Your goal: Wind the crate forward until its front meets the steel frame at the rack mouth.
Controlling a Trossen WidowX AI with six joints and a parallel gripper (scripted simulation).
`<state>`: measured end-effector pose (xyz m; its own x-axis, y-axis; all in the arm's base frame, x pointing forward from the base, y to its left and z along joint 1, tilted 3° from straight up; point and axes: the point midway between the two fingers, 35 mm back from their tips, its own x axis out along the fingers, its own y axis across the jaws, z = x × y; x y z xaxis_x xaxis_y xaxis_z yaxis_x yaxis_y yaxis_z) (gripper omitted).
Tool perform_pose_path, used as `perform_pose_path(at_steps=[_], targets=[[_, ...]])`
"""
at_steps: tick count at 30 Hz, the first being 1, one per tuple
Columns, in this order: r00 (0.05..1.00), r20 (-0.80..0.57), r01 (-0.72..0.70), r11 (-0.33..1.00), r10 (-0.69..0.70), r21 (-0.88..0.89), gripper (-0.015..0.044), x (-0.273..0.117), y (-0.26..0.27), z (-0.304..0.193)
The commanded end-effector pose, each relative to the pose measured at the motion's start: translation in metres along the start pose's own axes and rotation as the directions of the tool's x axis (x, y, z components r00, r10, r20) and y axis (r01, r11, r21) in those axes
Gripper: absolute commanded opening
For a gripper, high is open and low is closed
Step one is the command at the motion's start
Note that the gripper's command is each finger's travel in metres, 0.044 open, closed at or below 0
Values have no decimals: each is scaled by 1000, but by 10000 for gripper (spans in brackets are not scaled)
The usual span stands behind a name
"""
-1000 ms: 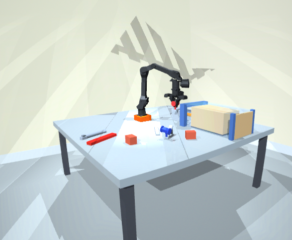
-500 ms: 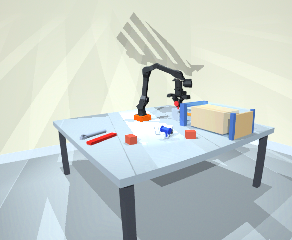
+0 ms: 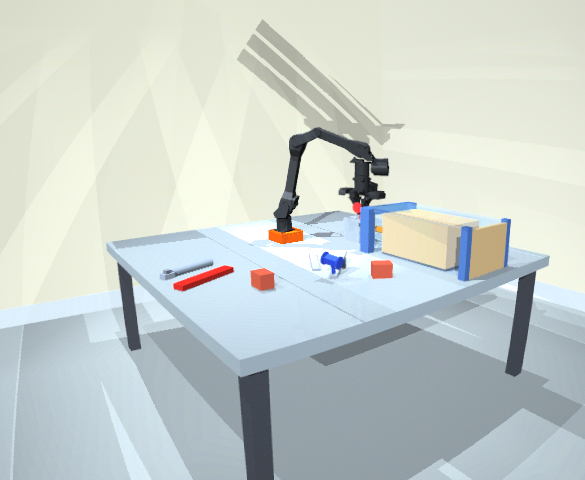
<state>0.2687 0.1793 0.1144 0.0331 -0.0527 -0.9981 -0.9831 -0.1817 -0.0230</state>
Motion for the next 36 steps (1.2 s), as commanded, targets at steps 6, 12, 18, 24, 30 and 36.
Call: perform_pose_path(at_steps=[6, 12, 18, 24, 30, 36], targets=[[1000, 12, 20, 1000, -20, 2, 0, 0, -16, 15], [1000, 13, 20, 1000, -20, 2, 0, 0, -21, 21], [1000, 13, 21, 1000, -21, 2, 0, 0, -25, 27], [1000, 14, 21, 1000, -21, 2, 0, 0, -28, 34], [1000, 14, 21, 1000, -21, 3, 0, -1, -31, 40], [1000, 15, 21, 1000, -21, 3, 0, -1, -34, 47]])
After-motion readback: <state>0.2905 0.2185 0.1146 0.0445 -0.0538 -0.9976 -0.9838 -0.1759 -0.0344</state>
